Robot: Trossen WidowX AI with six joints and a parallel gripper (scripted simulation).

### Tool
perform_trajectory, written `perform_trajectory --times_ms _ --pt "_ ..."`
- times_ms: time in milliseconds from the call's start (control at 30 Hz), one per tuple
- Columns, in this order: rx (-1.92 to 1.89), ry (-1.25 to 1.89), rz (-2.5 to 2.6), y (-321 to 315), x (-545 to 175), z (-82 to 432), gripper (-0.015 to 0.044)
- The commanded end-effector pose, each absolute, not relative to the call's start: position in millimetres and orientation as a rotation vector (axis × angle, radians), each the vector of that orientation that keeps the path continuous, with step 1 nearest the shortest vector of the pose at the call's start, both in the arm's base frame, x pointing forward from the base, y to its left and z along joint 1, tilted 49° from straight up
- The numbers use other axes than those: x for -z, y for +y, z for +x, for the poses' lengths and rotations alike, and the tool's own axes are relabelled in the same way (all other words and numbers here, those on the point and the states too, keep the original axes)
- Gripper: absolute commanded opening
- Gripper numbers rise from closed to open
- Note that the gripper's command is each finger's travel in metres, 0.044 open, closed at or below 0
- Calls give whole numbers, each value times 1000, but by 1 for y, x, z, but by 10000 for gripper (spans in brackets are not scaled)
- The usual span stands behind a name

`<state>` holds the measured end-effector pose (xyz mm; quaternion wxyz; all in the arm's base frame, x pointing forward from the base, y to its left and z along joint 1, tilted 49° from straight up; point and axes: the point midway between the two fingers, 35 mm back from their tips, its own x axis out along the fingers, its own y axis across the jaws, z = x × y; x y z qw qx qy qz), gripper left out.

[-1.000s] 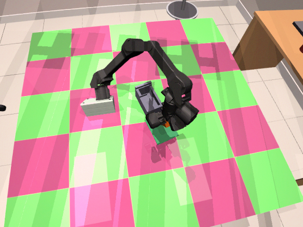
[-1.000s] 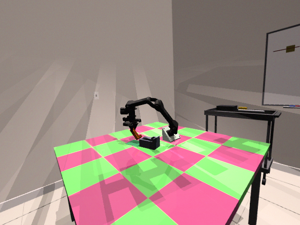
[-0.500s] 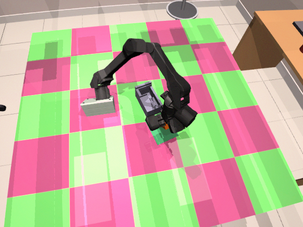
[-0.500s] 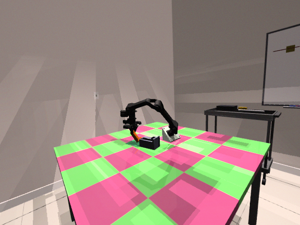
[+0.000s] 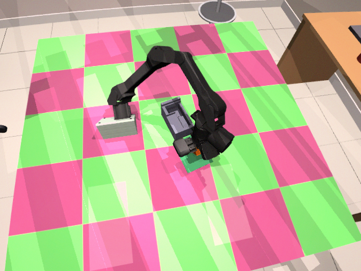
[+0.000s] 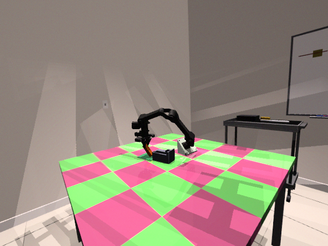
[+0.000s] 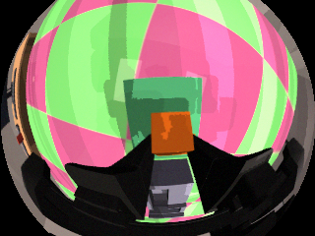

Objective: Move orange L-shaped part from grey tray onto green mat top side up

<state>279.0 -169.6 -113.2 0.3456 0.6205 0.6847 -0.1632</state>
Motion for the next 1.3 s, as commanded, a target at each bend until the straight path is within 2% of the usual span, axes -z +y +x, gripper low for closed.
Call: perform_trajectory --times_ms 0,233,400,567,1267 --pt "424 1777 1611 -170 113 279 79" --pt "424 1777 1611 -171 112 279 262" --pt "427 1775 1612 -197 91 282 394" --pt "429 1774 1615 -232 57 278 400" --pt "433 1757 1619 -231 59 280 400"
